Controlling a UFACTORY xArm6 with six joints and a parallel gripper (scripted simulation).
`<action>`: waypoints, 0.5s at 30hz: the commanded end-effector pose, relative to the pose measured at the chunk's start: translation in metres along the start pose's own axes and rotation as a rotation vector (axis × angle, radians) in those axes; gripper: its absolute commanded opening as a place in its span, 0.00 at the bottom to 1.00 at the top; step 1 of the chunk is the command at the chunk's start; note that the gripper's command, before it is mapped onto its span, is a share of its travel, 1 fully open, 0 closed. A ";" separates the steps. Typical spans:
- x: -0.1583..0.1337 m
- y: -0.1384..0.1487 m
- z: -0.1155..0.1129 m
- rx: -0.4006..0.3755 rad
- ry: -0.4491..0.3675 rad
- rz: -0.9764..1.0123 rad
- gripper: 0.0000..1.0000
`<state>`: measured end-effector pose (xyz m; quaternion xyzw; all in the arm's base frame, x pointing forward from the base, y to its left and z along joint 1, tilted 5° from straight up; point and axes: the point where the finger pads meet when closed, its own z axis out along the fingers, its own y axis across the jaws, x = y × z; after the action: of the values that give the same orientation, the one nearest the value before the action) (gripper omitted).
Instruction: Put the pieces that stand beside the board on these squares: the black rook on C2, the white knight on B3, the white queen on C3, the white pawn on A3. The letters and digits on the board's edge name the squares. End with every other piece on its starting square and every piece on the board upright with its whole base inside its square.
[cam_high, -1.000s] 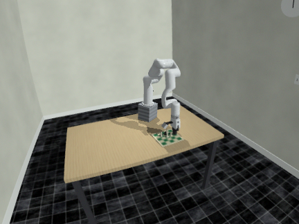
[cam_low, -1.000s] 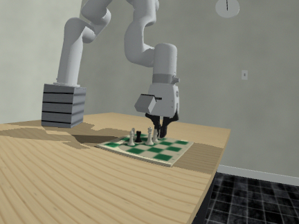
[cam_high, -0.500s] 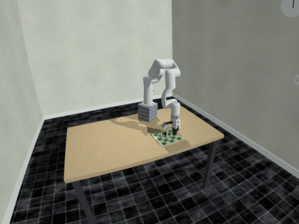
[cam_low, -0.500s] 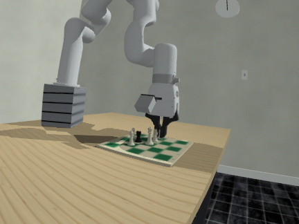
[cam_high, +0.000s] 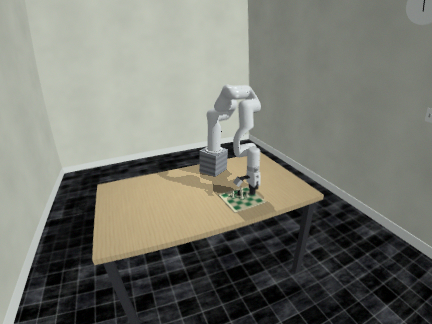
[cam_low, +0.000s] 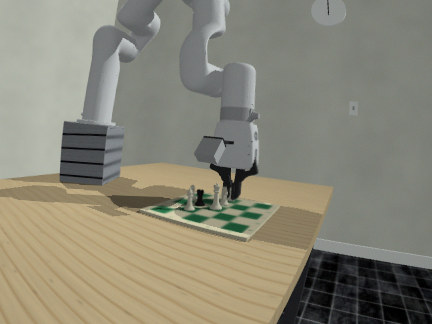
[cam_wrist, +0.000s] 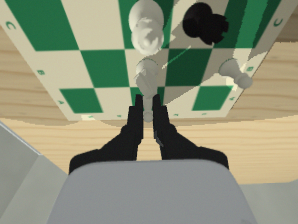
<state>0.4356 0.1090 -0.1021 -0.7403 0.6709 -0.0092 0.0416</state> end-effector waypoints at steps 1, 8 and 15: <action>0.000 -0.002 -0.001 0.003 0.000 0.000 0.00; 0.000 -0.002 -0.001 0.003 0.000 0.000 0.07; 0.000 -0.002 -0.001 0.003 0.000 0.000 0.21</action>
<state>0.4356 0.1090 -0.1021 -0.7403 0.6709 -0.0092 0.0416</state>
